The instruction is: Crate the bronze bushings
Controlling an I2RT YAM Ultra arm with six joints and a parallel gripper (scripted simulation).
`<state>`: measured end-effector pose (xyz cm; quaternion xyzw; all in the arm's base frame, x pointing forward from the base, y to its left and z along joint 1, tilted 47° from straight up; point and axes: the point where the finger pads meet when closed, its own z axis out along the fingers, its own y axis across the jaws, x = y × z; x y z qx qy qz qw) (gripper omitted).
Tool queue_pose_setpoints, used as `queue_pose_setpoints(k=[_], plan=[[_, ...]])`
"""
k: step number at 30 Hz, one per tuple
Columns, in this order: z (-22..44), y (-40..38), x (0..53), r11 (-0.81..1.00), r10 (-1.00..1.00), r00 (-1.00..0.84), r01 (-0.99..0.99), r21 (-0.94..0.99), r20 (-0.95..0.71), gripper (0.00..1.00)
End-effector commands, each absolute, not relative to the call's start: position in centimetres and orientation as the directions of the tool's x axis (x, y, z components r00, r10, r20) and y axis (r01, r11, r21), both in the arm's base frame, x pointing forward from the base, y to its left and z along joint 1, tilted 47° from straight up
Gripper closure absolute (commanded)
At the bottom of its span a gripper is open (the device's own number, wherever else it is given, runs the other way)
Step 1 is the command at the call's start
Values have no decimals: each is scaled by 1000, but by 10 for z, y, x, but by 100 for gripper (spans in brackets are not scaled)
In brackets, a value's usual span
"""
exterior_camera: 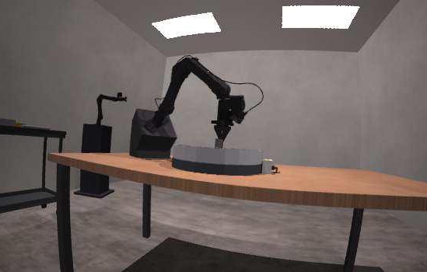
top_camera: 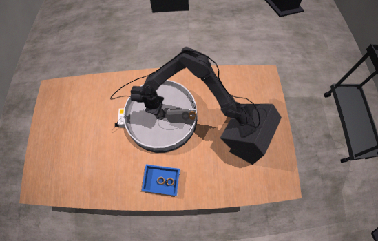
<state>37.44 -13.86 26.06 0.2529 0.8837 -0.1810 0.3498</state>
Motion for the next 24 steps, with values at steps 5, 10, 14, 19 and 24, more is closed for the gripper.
queue_pose_setpoints(k=[5, 10, 14, 19, 24], plan=[[269, -138, 371, 807, 311, -603, 576, -130, -734, 100], [271, -138, 371, 808, 310, -601, 575, -129, -737, 100], [271, -138, 371, 808, 310, -601, 575, -129, -737, 100], [271, -138, 371, 808, 310, -601, 576, -129, -737, 100], [271, -138, 371, 808, 310, -601, 576, -129, -737, 100]])
